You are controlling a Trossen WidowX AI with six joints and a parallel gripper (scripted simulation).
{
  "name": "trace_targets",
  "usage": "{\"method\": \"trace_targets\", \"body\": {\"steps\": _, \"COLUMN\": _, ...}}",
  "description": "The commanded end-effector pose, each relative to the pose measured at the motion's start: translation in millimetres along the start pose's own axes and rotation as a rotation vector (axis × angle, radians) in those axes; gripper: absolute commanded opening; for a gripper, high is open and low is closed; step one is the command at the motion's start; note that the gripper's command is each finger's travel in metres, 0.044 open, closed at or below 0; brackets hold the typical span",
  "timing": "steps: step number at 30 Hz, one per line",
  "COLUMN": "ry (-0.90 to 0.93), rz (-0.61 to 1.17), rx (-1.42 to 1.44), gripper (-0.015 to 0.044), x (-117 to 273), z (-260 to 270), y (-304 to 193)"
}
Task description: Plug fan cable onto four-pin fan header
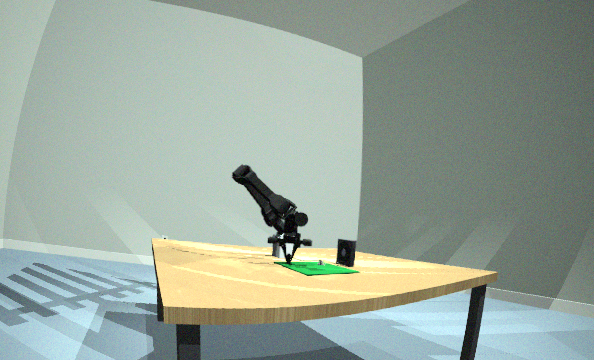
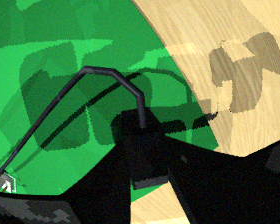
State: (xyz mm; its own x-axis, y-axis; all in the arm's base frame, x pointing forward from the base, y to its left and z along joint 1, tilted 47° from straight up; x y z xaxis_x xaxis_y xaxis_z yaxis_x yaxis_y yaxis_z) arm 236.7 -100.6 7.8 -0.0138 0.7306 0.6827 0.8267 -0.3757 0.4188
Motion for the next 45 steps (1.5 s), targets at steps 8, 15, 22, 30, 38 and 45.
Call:
{"method": "trace_targets", "body": {"steps": 8, "ry": 0.0, "rz": 0.003, "rx": 0.008, "gripper": 0.0, "x": 41.7, "z": 1.6, "y": 0.5}}
{"method": "trace_targets", "body": {"steps": 15, "ry": -0.001, "rz": 0.003, "rx": 0.033, "gripper": 0.0, "x": 49.8, "z": 4.8, "y": -0.7}}
{"method": "trace_targets", "body": {"steps": 22, "ry": 0.009, "rz": 0.005, "rx": 0.268, "gripper": 0.0, "x": 52.1, "z": 39.2, "y": -2.9}}
{"method": "trace_targets", "body": {"steps": 30, "ry": 0.014, "rz": 0.004, "rx": 0.544, "gripper": 0.0, "x": 53.2, "z": 80.1, "y": -12.6}}
{"method": "trace_targets", "body": {"steps": 38, "ry": 0.012, "rz": 0.002, "rx": 0.818, "gripper": 0.0, "x": 52.1, "z": 120.1, "y": -30.0}}
{"method": "trace_targets", "body": {"steps": 45, "ry": 0.008, "rz": 0.001, "rx": 0.971, "gripper": 0.0, "x": 50.2, "z": 141.5, "y": -42.8}}
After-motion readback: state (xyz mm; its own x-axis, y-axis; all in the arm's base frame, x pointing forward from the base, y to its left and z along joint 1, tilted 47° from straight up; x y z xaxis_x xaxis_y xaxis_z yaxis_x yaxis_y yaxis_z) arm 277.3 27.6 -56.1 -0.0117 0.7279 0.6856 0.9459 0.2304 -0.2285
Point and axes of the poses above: the point midway between the two fingers, 35 mm back from their tips, its own x axis back along the fingers, its own z axis across the jaws, y = z × x, the point moved 2 cm from there along x, back along the fingers, and after that the axes turned 7 degrees about -x, right-handed, at the moved point
